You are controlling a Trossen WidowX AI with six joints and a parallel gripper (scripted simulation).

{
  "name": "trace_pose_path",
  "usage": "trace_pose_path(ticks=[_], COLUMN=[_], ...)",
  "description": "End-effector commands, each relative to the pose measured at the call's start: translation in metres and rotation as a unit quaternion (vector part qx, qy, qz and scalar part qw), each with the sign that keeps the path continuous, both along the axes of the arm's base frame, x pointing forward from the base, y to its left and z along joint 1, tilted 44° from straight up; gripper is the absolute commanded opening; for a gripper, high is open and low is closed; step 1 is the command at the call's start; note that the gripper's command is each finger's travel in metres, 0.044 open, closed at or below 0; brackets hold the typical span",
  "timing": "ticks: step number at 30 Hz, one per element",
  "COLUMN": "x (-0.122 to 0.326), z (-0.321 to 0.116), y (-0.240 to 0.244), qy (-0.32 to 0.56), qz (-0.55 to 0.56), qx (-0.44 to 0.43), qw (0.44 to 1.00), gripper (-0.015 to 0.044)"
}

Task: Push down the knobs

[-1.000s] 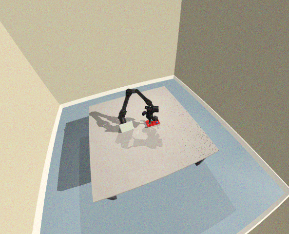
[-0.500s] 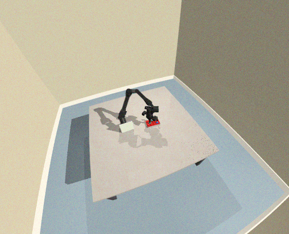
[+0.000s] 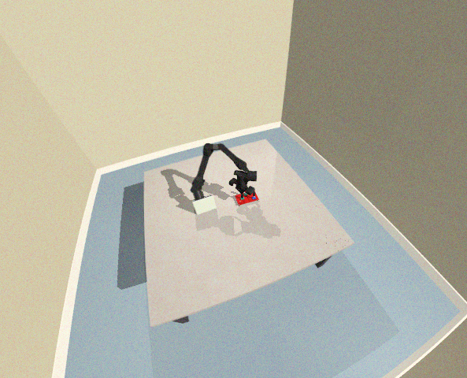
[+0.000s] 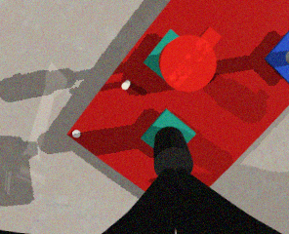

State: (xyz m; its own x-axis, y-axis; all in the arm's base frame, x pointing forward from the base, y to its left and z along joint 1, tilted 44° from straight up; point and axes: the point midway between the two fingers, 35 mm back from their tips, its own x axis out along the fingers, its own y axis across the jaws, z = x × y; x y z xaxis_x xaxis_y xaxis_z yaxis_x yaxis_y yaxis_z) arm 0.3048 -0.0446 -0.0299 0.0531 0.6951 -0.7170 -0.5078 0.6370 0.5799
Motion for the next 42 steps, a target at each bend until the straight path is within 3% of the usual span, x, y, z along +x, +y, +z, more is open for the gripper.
trace_pose_path(ticks=[1,8,16,29,42], x=[0.000,0.000,0.018,0.021,0.025], z=[0.000,0.000,0.008,0.015,0.022], y=[0.000,0.000,-0.019,-0.020,-0.021], qy=[0.000,0.000,-0.015,0.136,0.283], qz=[0.000,0.000,-0.029,-0.190,-0.342], qx=[0.000,0.000,-0.047,-0.022,0.001], qw=[1.000,1.000,0.998,0.972,0.896], gripper=[0.0026,0.0210,0.0000,0.0000,0.0000])
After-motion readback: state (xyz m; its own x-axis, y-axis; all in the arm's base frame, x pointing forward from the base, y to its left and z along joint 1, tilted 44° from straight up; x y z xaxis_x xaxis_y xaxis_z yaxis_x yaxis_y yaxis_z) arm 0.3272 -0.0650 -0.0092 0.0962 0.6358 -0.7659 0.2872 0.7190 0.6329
